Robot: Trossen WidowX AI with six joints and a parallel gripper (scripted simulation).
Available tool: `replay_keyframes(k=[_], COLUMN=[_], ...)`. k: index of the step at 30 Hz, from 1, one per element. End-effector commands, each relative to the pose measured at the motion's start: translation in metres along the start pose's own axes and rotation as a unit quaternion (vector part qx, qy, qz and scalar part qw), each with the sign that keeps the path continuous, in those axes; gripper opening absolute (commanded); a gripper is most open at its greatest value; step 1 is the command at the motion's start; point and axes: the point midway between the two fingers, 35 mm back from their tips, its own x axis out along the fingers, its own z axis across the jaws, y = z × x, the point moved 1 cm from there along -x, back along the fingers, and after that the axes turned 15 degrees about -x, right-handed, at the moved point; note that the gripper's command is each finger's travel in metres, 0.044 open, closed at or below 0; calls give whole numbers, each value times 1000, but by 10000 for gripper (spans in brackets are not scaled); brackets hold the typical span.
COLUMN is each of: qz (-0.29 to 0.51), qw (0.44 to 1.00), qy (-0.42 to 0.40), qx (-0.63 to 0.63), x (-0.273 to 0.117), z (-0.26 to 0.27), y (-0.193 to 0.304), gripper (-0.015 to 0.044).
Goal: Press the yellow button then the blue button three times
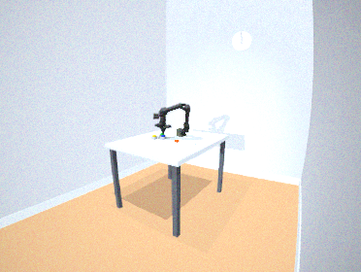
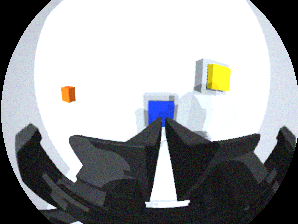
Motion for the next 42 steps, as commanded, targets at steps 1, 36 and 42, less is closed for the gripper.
replay_keyframes(k=[1, 36, 42], qz=[0, 0, 0], qw=[1000, 1000, 1000], qy=[-4, -2, -3], qx=[3, 2, 4], x=[9, 1, -9], z=[1, 1, 1], y=[1, 1, 1], gripper=[20, 20, 20])
